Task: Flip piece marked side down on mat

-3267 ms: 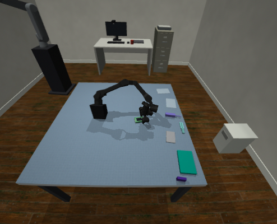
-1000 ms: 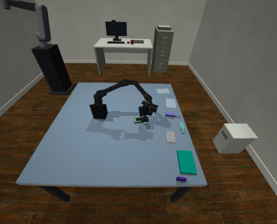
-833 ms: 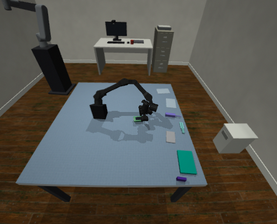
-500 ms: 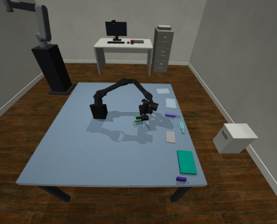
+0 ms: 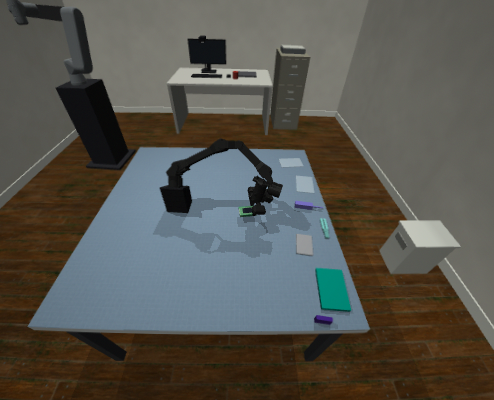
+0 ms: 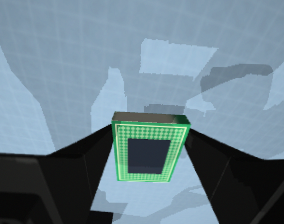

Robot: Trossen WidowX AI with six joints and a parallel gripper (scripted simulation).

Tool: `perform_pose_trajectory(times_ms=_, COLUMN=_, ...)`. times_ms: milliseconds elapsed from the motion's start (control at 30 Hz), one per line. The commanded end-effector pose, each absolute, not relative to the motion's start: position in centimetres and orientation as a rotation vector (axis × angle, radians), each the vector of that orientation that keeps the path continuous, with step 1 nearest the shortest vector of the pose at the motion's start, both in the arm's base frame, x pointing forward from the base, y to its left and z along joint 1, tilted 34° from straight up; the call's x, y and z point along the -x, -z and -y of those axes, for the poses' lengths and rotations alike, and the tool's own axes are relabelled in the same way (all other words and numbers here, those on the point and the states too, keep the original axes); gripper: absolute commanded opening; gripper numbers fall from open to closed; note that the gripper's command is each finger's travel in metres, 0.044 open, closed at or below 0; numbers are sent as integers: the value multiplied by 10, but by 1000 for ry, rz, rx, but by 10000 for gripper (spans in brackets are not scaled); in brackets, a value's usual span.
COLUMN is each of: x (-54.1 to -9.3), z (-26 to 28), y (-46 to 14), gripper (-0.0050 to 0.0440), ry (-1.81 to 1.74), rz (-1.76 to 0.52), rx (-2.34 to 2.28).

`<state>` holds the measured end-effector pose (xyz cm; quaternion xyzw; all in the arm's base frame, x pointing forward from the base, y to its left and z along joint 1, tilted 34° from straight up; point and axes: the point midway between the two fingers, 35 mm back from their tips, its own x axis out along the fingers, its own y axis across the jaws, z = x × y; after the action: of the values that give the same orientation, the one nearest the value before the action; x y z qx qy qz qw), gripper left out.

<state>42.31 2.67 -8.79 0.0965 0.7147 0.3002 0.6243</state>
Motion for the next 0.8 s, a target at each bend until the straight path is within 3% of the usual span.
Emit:
perform_pose_trajectory(times_ms=0, x=-424, z=-26, y=87, gripper=0, ry=-688, rz=-1637, rx=-218)
perform_pose_trajectory(times_ms=500, x=-424, z=-21, y=80, gripper=0, ry=-664, rz=-1650, rx=-250)
perform_pose_trajectory(times_ms=767, x=-425, z=22, y=27, gripper=0, ry=-463, rz=-1733, rx=-491)
